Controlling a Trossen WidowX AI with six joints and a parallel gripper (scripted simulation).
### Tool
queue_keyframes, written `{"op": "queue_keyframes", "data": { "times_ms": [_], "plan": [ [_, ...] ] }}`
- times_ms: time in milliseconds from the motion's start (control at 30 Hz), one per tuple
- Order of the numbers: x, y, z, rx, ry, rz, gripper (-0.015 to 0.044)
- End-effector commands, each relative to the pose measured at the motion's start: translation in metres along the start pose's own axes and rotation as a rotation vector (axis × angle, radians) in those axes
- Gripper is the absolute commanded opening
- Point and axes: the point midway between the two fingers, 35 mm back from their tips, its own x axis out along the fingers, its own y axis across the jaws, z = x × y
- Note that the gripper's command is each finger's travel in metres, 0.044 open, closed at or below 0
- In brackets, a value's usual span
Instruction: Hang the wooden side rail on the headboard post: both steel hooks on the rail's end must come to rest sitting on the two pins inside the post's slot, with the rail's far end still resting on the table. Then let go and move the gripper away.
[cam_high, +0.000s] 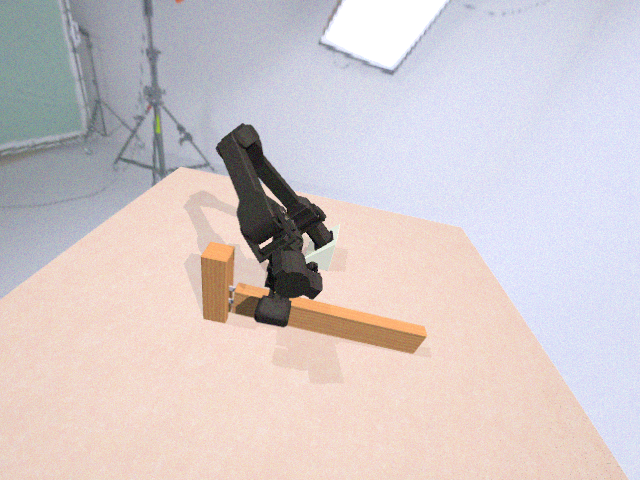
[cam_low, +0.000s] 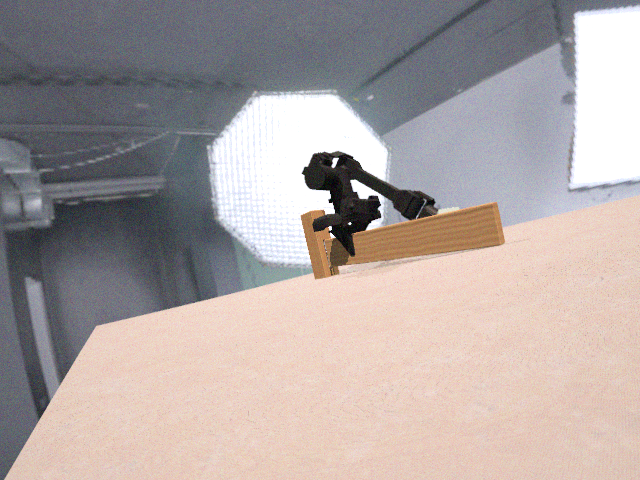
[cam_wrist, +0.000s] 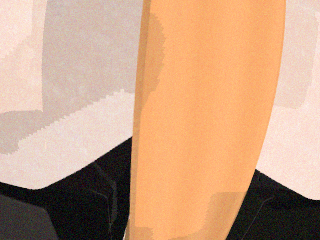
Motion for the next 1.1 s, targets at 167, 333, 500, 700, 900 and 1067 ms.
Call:
{"op": "queue_keyframes", "data": {
  "times_ms": [167, 333, 500, 700, 900, 1067],
  "plan": [
    [-0.0027, -0.0004, -0.0021, 0.003, -0.001, -0.013, 0.0000],
    [-0.0024, 0.0000, -0.0027, 0.003, -0.001, -0.013, 0.0000],
    [-0.0027, -0.0005, -0.0032, 0.003, -0.001, -0.013, 0.0000],
    [-0.0033, -0.0012, -0.0039, 0.003, -0.001, -0.013, 0.0000],
    [-0.0035, -0.0019, -0.0046, 0.003, -0.001, -0.013, 0.0000],
    [-0.0037, -0.0024, -0.0052, 0.003, -0.001, -0.013, 0.0000]
  ]
}}
